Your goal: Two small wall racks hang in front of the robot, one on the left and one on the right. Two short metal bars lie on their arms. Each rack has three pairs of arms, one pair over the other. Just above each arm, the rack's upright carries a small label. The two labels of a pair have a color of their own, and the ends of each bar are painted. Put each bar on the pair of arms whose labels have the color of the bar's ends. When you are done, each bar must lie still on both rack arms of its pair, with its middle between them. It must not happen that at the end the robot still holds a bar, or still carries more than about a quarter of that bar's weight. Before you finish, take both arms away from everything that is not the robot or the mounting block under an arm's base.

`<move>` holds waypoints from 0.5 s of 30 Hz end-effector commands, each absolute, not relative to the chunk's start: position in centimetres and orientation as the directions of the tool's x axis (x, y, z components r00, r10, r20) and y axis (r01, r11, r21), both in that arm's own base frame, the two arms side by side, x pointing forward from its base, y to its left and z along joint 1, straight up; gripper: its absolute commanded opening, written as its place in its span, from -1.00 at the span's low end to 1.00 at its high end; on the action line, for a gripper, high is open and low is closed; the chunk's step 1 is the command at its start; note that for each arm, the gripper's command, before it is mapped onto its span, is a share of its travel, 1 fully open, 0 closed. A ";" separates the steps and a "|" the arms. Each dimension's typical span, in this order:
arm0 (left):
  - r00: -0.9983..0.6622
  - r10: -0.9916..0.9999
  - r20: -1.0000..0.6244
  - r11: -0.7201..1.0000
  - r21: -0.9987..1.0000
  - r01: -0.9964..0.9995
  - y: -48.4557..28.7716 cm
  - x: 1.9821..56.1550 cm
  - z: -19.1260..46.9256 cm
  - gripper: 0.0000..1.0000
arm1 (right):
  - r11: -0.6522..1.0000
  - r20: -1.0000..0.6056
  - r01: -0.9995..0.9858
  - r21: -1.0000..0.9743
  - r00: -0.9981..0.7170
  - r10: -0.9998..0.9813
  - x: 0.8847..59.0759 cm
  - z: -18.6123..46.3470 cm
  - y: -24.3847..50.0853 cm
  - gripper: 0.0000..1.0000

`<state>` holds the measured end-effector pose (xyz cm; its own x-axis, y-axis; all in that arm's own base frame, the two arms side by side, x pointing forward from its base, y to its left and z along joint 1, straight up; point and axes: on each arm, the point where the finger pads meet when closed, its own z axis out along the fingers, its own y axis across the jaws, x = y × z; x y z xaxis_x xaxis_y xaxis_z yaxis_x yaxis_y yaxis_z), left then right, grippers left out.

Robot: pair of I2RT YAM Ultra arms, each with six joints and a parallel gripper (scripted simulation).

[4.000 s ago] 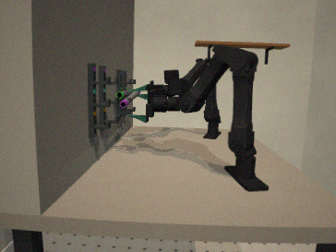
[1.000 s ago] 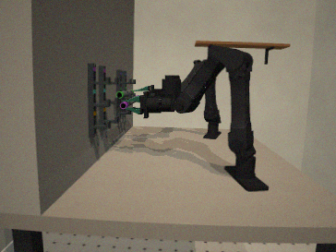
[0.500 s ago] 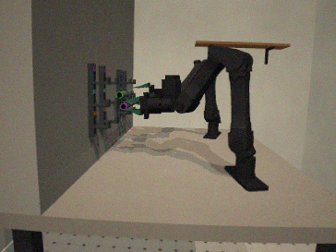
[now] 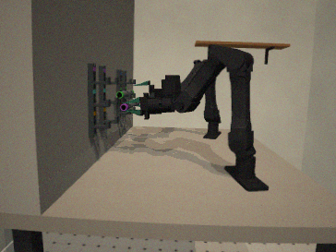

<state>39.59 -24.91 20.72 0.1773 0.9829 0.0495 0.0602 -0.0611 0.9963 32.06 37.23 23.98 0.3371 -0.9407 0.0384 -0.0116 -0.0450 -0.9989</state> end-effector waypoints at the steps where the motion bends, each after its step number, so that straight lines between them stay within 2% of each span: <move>1: 0.169 0.985 -0.023 0.025 1.000 -0.010 -24.9 40.1 24.9 -1.00 | -0.001 0.001 0.001 -1.000 0.336 -0.942 31.9 24.9 37.2 1.00; 15: 0.168 0.986 -0.017 0.019 1.000 -0.006 -24.8 40.0 25.5 -1.00 | 0.000 0.000 0.002 -1.000 0.336 -0.942 31.9 24.9 37.2 1.00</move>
